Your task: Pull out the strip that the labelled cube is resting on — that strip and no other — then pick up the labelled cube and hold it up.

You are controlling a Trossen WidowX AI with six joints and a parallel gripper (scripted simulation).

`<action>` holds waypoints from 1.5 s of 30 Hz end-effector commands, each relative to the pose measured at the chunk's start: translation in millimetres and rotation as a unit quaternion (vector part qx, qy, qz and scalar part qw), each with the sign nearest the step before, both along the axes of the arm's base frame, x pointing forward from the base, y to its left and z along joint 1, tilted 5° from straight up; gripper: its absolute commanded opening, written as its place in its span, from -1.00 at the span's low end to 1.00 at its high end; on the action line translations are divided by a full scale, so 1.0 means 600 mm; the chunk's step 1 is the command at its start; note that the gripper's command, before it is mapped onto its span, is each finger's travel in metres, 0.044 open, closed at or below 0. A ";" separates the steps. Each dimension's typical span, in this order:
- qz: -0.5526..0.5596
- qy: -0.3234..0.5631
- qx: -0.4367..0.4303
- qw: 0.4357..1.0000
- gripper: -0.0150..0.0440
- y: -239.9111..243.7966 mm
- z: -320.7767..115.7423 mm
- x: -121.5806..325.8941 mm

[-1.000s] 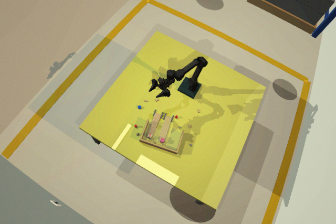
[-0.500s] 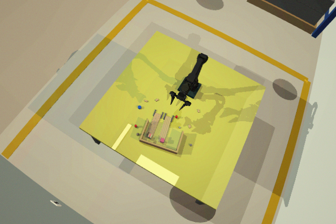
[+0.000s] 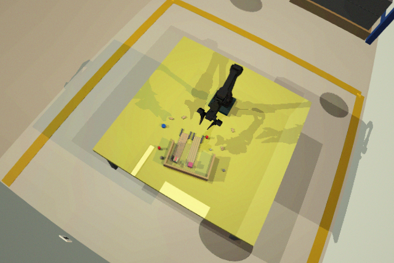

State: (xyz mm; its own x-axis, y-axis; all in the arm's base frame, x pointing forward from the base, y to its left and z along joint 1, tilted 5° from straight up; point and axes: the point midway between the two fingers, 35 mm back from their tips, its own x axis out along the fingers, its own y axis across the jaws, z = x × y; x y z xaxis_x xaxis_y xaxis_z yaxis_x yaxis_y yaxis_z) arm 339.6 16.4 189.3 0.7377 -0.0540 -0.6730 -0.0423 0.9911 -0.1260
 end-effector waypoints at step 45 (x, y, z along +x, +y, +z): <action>0.061 0.405 -0.044 0.911 -0.49 -0.183 -0.207 0.149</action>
State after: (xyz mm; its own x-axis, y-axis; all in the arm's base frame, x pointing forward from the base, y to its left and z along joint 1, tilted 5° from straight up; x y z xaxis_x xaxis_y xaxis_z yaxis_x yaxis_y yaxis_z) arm 429.6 -93.8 72.6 0.0083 -0.0904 -0.9959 -0.2608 0.9612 -0.0895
